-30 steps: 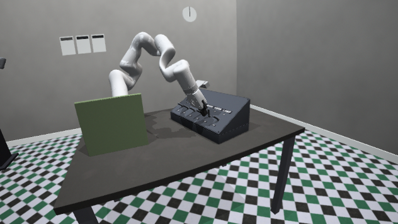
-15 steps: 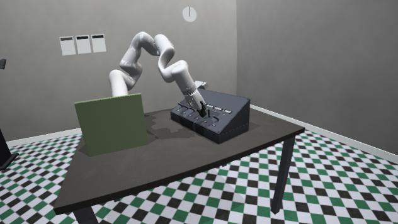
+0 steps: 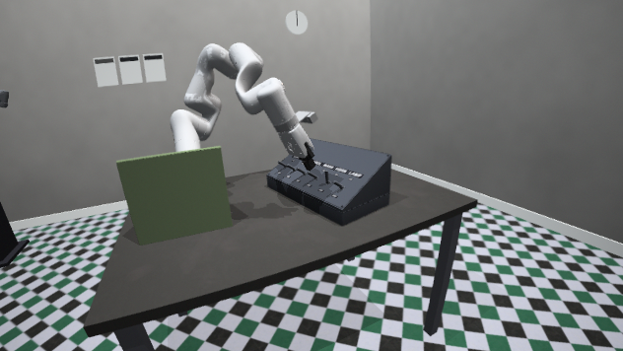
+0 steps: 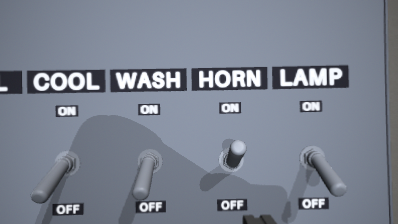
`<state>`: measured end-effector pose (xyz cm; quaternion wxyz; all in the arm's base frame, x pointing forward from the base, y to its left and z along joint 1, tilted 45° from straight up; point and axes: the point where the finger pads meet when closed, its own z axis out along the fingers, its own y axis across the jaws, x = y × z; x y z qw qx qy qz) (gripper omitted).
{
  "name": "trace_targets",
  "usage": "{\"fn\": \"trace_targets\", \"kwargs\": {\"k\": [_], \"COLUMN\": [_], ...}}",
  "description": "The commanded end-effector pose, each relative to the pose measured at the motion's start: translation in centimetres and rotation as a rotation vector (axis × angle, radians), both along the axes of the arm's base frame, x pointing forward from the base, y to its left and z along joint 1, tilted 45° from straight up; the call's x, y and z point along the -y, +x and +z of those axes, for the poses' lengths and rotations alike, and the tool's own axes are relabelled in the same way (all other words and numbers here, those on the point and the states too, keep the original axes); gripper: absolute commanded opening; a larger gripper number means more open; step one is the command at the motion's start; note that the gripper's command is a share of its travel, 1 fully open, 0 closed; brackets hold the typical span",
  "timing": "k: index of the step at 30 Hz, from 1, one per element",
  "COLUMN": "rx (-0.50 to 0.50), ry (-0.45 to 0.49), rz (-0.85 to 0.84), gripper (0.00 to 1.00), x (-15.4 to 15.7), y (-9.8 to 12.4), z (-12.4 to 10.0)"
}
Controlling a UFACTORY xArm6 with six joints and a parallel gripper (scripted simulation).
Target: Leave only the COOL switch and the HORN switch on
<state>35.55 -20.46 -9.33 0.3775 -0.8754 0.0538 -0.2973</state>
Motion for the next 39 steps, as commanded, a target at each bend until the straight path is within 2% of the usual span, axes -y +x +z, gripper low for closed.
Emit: {"fn": "trace_targets", "kwargs": {"k": [1, 7, 14, 16, 19, 21, 23, 24, 25, 28, 30, 39], "rx": [0.003, 0.003, 0.003, 0.003, 0.003, 0.003, 0.003, 0.003, 0.003, 0.003, 0.003, 0.003], "ry": [-0.003, -0.003, -0.003, -0.003, -0.003, -0.003, -0.003, -0.003, -0.003, -0.003, -0.003, -0.003], "rz": [-0.001, -0.001, -0.001, -0.001, -0.001, -0.001, -0.001, -0.001, -0.001, -0.001, -0.001, -0.001], "gripper": [0.0, 0.0, 0.0, 0.0, 0.0, 0.0, 0.0, 0.0, 0.0, 0.0, 0.0, 0.0], "x": [1.8, 3.2, 3.3, 2.4, -1.8, -1.8, -5.2, -5.2, -6.5, -6.5, -7.7, -7.8], "y": [-1.3, -2.6, -2.7, -3.0, -4.3, -4.3, -5.6, -5.6, -6.2, -6.2, -6.7, -6.8], "z": [1.5, 2.7, 2.9, 4.0, 7.9, 7.9, 10.2, 10.2, 11.0, 11.0, 11.6, 11.6]}}
